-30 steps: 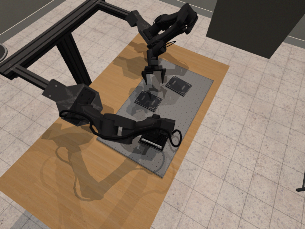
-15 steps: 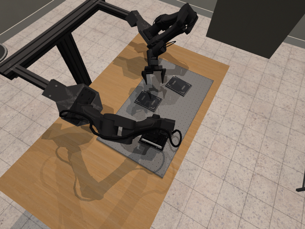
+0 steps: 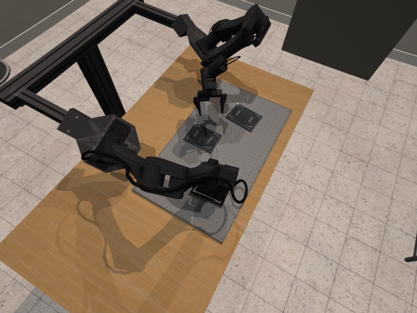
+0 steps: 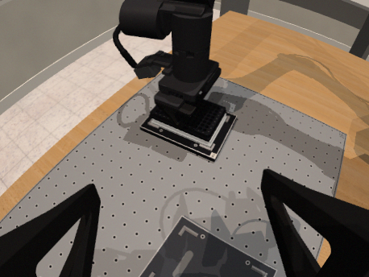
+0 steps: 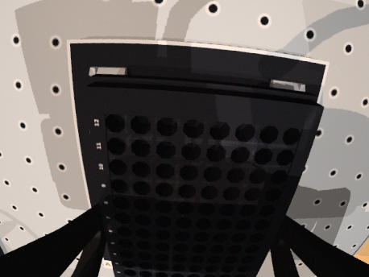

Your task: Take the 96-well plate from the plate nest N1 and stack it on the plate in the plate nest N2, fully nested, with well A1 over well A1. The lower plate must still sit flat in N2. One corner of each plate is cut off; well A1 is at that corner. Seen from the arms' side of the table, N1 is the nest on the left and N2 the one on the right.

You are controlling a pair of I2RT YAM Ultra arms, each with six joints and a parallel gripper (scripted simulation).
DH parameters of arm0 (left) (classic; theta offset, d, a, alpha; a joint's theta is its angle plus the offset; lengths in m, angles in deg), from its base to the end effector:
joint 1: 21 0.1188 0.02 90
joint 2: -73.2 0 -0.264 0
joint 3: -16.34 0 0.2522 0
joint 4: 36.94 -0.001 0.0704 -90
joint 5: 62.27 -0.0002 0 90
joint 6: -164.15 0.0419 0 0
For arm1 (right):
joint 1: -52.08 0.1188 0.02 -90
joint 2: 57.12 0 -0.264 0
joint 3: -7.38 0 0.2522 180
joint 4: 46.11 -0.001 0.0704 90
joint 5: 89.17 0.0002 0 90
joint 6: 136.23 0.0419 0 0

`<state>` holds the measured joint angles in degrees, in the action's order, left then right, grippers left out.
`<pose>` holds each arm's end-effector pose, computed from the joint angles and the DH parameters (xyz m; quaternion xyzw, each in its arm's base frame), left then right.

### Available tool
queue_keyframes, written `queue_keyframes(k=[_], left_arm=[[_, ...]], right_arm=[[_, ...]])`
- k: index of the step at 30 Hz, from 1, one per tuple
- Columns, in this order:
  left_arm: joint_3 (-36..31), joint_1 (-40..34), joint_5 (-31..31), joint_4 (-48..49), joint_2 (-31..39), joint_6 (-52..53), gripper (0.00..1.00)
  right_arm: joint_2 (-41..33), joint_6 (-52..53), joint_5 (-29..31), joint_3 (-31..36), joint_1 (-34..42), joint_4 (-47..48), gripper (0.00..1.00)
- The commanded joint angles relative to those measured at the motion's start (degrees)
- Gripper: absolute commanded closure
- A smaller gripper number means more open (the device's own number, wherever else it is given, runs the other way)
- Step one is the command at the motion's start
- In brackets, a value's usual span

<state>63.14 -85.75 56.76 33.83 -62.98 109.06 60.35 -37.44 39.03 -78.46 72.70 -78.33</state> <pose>0.1535 -0.2754 0.0151 0.5064 0.6189 0.0513 0.5982 0.3849 0.1182 0.1279 -0.0212 0.9232 -0.2540 0.2877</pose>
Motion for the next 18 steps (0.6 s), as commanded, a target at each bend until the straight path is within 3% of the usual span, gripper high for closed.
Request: queue_keyframes(k=[1,11,18], left_arm=[[-0.8,-0.3,-1.3,1.0,-1.0,0.6,0.00],[-0.8,-0.3,-1.3,1.0,-1.0,0.6,0.00],[-0.8,-0.3,-1.3,1.0,-1.0,0.6,0.00]], right_arm=[[1.3,-1.6,-0.8,-0.1,-0.2,2.3,0.20],[2.2,-2.1,-0.3,1.1,-1.1,3.7,0.20],[0.1,-0.2,0.7,-1.3,0.4,-0.8,0.20]])
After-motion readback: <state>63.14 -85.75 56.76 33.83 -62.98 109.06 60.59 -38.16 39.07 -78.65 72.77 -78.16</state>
